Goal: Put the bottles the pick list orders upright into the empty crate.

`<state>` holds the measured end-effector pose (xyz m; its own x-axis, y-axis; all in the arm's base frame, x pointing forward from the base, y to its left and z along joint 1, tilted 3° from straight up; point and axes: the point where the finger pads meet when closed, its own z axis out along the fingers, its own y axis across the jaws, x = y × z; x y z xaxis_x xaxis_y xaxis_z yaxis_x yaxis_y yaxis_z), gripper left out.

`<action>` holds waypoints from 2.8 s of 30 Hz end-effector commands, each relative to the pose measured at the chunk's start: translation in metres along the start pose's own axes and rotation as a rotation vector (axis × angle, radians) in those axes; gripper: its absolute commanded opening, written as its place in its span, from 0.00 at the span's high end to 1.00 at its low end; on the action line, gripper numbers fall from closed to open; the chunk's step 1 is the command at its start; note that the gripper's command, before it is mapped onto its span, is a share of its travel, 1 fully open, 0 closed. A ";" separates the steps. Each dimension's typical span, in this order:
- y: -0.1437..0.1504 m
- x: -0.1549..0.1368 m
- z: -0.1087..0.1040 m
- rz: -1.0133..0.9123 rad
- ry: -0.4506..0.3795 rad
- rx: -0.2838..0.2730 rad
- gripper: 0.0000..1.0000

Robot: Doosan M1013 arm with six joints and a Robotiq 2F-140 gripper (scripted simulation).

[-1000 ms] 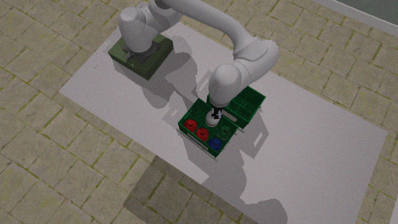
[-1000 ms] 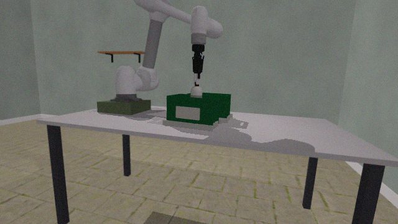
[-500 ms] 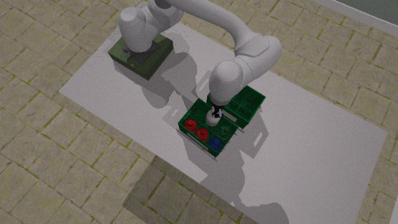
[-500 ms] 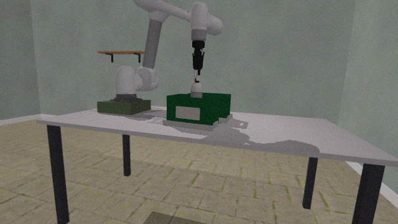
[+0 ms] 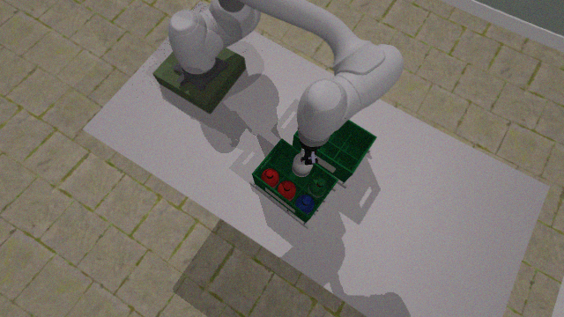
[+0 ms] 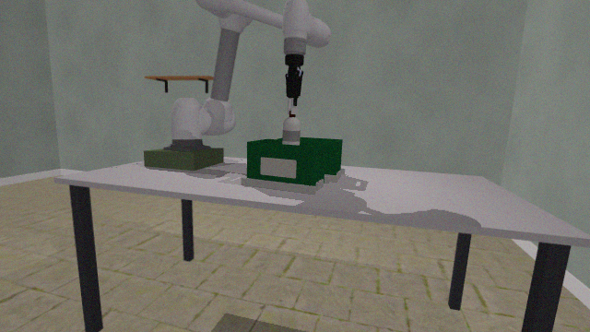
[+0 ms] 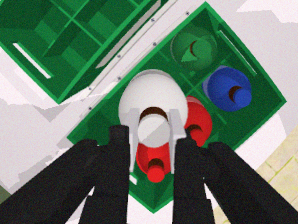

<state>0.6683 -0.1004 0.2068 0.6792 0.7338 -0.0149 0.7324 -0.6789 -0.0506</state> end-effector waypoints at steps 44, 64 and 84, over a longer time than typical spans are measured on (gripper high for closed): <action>0.001 0.000 -0.030 -0.002 0.002 -0.003 1.00; 0.001 0.000 -0.030 -0.002 0.002 -0.003 1.00; 0.001 0.000 -0.030 -0.002 0.002 -0.003 1.00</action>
<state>0.6699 -0.1006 0.2325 0.6788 0.7342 -0.0145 0.7329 -0.6785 -0.0505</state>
